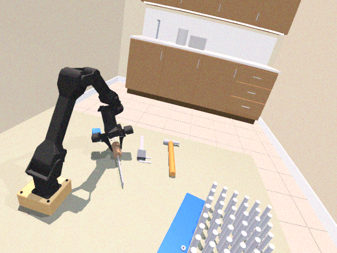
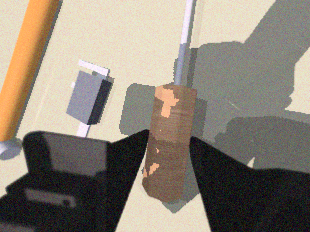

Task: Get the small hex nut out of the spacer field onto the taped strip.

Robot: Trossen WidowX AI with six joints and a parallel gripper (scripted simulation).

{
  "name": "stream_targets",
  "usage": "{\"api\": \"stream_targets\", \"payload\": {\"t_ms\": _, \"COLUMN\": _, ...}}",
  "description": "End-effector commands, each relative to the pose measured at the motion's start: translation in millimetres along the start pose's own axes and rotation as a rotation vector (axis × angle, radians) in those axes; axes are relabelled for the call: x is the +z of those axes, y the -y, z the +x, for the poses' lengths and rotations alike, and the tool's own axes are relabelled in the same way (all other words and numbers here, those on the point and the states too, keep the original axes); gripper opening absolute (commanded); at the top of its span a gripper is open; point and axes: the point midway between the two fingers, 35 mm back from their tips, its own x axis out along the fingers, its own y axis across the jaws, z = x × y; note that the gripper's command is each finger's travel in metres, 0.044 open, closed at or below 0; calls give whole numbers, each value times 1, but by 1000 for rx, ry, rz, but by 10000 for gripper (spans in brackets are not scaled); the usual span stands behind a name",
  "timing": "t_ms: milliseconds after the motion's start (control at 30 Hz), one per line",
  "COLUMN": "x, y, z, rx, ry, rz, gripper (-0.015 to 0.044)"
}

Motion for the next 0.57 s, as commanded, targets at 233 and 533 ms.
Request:
{"api": "stream_targets", "payload": {"t_ms": 233, "x": 0, "y": 0, "z": 0, "rx": 0, "ry": 0, "rz": 0, "gripper": 210}}
{"api": "stream_targets", "payload": {"t_ms": 533, "x": 0, "y": 0, "z": 0, "rx": 0, "ry": 0, "rz": 0, "gripper": 440}}
